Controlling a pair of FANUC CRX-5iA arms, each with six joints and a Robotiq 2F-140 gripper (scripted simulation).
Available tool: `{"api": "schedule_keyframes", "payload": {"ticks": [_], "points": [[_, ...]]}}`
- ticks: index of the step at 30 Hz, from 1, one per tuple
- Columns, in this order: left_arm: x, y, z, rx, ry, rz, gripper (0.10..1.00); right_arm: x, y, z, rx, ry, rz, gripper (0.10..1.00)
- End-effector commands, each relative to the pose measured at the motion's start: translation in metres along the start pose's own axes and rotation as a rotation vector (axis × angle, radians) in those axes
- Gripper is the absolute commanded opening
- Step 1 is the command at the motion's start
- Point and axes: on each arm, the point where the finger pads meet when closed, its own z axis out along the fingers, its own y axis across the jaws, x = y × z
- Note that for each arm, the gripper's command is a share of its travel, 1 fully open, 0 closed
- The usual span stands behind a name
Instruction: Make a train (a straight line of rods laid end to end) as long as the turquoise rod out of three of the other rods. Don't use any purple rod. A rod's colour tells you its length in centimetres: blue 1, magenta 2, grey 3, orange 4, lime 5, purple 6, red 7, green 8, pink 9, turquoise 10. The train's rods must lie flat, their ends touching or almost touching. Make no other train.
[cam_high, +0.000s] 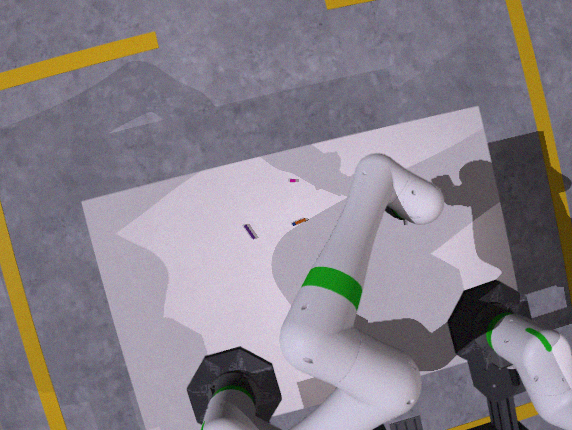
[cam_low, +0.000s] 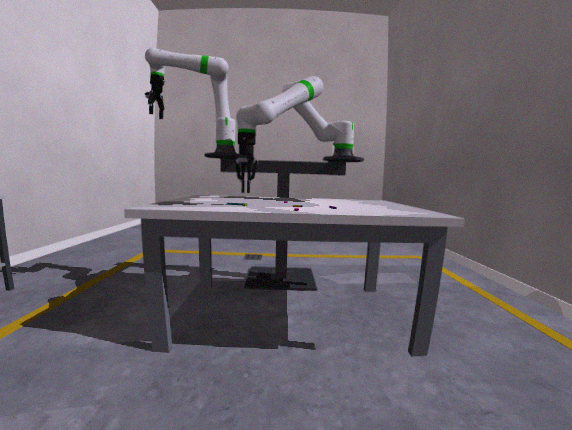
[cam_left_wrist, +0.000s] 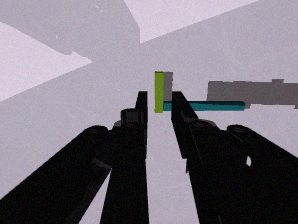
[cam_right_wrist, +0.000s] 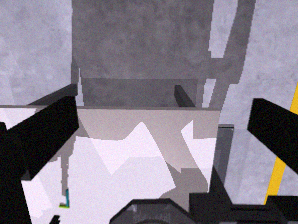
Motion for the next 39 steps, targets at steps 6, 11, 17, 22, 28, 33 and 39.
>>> {"api": "schedule_keyframes", "payload": {"ticks": [6, 11, 17, 22, 28, 33, 39], "points": [[0.001, 0.001, 0.001, -0.002, 0.002, 0.000, 0.231, 0.000, 0.000, -0.001, 0.000, 0.002, 0.000, 1.000], [0.001, 0.001, 0.005, -0.002, 0.002, 0.000, 0.231, 0.000, 0.000, -0.001, 0.000, 0.002, 0.000, 1.000], [0.001, 0.001, 0.012, -0.002, 0.002, 0.000, 0.231, 0.000, 0.000, -0.001, 0.000, 0.002, 0.000, 1.000], [0.001, 0.001, 0.017, -0.002, 0.002, 0.000, 0.231, 0.000, 0.000, -0.001, 0.000, 0.002, 0.000, 1.000], [0.001, 0.002, 0.026, -0.002, 0.002, 0.000, 0.231, 0.000, 0.000, -0.001, 0.000, 0.002, 0.000, 1.000], [0.002, 0.002, 0.034, -0.002, 0.002, 0.000, 0.231, 0.000, 0.000, -0.001, 0.000, 0.002, 0.000, 1.000], [0.002, 0.002, 0.040, -0.002, 0.002, 0.000, 0.231, 0.000, 0.000, -0.001, 0.000, 0.002, 0.000, 1.000]]}}
